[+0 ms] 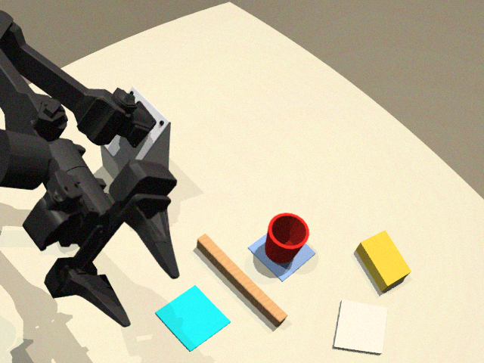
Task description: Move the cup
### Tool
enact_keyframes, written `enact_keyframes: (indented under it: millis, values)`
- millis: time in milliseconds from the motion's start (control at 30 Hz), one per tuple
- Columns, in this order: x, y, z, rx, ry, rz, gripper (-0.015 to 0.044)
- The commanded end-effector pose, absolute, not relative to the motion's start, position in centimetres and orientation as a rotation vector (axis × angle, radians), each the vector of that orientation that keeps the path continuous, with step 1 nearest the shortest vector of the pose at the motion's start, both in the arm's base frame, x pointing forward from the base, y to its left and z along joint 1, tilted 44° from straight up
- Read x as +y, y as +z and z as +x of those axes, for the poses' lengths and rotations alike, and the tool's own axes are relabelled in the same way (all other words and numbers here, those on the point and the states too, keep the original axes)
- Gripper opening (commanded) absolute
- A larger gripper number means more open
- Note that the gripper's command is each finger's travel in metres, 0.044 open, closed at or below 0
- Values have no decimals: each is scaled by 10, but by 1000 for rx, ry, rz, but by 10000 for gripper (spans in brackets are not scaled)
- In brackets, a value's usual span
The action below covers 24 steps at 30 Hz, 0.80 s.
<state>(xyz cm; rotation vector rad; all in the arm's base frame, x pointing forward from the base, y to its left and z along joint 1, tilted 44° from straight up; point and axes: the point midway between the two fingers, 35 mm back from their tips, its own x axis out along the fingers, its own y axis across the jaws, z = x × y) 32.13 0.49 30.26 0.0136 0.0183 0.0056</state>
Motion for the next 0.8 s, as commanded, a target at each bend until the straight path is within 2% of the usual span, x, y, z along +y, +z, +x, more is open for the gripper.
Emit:
enact_keyframes:
  millis: [0,300,500,767]
  values:
    - [6,300,323,30,5,23,374]
    - [44,169,366,573,-153,385,148]
    - [69,79,358,870,-411,482,148]
    - [85,-9,318,1041,-807,413,148]
